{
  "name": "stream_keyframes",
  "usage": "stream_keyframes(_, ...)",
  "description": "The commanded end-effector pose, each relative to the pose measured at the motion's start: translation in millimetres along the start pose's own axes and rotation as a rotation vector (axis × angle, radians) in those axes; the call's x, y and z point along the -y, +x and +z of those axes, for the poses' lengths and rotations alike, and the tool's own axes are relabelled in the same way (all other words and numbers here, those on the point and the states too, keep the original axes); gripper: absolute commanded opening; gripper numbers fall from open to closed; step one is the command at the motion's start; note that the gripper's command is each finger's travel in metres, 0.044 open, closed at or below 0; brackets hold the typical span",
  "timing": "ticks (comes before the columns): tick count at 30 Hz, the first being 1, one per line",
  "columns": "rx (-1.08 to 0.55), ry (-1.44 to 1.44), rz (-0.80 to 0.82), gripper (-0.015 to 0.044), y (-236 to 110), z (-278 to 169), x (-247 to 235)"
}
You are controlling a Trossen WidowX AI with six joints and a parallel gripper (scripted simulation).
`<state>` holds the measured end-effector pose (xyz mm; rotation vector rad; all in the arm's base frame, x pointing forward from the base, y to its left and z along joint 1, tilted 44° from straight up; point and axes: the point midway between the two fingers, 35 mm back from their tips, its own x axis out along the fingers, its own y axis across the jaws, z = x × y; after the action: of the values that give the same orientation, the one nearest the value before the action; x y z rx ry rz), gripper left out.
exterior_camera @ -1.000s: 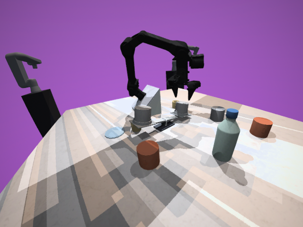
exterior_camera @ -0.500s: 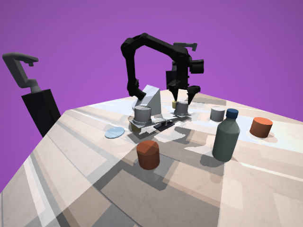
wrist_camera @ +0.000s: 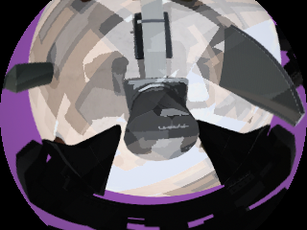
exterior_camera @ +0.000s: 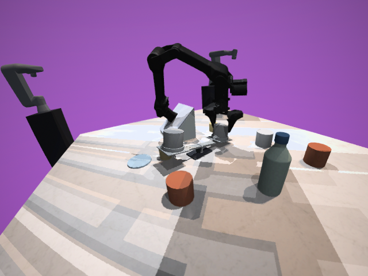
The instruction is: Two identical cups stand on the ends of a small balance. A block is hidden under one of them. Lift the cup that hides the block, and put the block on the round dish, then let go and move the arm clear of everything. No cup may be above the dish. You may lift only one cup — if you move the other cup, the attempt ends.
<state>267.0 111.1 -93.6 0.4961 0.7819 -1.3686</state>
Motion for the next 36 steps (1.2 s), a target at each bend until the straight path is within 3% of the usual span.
stream_keyframes(1,0.006,-0.004,0.000,0.0440,7,1,1)
stream_keyframes(11,0.008,-0.004,0.000,0.0440,20,2,2)
stream_keyframes(14,0.008,-0.004,0.000,0.0361,20,2,2)
stream_keyframes(22,0.008,-0.004,0.000,0.0308,20,2,2)
stream_keyframes(33,0.006,-0.004,0.000,0.0019,12,1,0)
stream_keyframes(36,0.006,-0.004,0.000,0.0000,8,1,-1)
